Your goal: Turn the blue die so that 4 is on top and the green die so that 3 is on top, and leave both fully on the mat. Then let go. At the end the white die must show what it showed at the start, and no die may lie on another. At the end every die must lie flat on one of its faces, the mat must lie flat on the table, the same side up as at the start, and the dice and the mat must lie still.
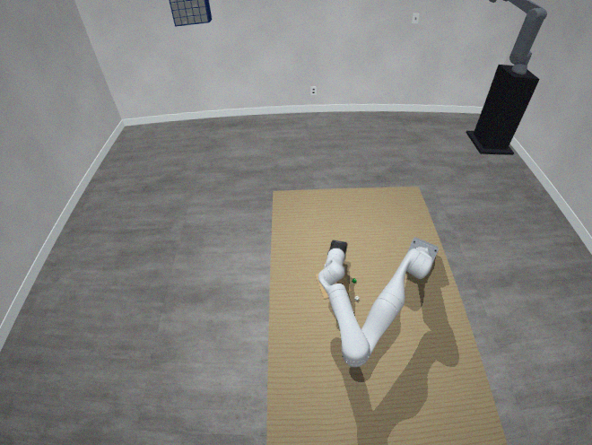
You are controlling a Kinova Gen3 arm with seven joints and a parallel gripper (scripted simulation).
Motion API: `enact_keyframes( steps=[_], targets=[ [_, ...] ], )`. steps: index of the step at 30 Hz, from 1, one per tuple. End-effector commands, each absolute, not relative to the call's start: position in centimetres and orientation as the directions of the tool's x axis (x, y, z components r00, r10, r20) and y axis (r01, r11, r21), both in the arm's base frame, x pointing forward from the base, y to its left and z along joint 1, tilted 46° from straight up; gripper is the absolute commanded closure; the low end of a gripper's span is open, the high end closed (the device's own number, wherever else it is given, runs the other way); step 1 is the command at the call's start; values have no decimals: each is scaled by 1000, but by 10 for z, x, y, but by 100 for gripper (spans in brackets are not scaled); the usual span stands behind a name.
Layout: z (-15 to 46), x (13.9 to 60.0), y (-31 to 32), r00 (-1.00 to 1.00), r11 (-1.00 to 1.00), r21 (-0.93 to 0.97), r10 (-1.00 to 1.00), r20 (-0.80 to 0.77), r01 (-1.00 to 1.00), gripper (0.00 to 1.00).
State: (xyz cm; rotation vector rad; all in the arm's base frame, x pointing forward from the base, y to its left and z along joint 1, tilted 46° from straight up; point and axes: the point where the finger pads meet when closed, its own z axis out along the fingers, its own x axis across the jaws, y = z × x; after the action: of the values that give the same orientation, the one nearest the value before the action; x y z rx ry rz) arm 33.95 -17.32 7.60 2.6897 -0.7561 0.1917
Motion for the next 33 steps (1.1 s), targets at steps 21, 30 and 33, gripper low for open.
enact_keyframes(
  steps=[21, 30, 33],
  targets=[
    [43, 364, -147, 850, -802, 287, -479, 218, -525, 66],
    [28, 374, -135, 850, -802, 287, -479, 218, -525, 66],
    [25, 376, -132, 850, -802, 287, -479, 218, -525, 66]
  ],
)
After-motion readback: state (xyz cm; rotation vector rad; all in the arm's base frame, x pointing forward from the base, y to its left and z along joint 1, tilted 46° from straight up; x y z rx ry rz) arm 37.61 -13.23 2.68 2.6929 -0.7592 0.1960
